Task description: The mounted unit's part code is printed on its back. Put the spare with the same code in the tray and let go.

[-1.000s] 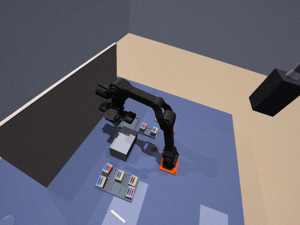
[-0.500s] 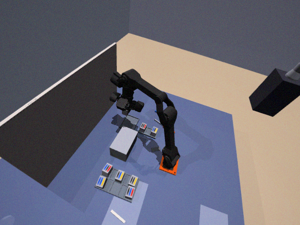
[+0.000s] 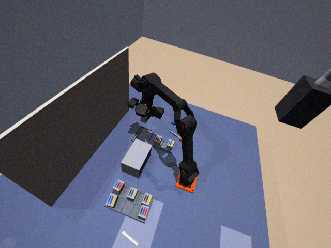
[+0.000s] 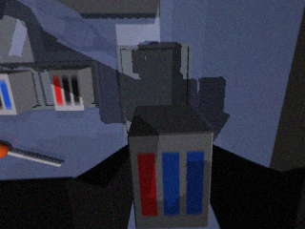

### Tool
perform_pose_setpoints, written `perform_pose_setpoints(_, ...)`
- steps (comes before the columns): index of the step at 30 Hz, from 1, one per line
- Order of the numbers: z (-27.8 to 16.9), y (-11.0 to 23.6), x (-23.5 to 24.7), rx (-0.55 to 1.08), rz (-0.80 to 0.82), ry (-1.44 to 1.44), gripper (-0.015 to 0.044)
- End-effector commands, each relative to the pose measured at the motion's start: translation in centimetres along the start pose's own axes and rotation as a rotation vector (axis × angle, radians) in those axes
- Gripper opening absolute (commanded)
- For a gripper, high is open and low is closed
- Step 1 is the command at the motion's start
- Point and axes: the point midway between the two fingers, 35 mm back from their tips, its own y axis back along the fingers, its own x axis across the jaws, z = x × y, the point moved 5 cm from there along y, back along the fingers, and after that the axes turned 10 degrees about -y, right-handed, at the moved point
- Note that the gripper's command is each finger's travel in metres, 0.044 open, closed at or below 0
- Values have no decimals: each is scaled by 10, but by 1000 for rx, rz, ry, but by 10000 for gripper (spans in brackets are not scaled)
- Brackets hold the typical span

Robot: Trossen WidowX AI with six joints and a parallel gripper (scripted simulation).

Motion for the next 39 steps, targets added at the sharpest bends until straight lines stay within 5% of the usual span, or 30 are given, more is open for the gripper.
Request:
perform_pose_setpoints(1, 0, -3, -1, -4, 1, 4, 0)
perform_pose_setpoints(39, -2, -29, -6, -5, 5, 4, 0)
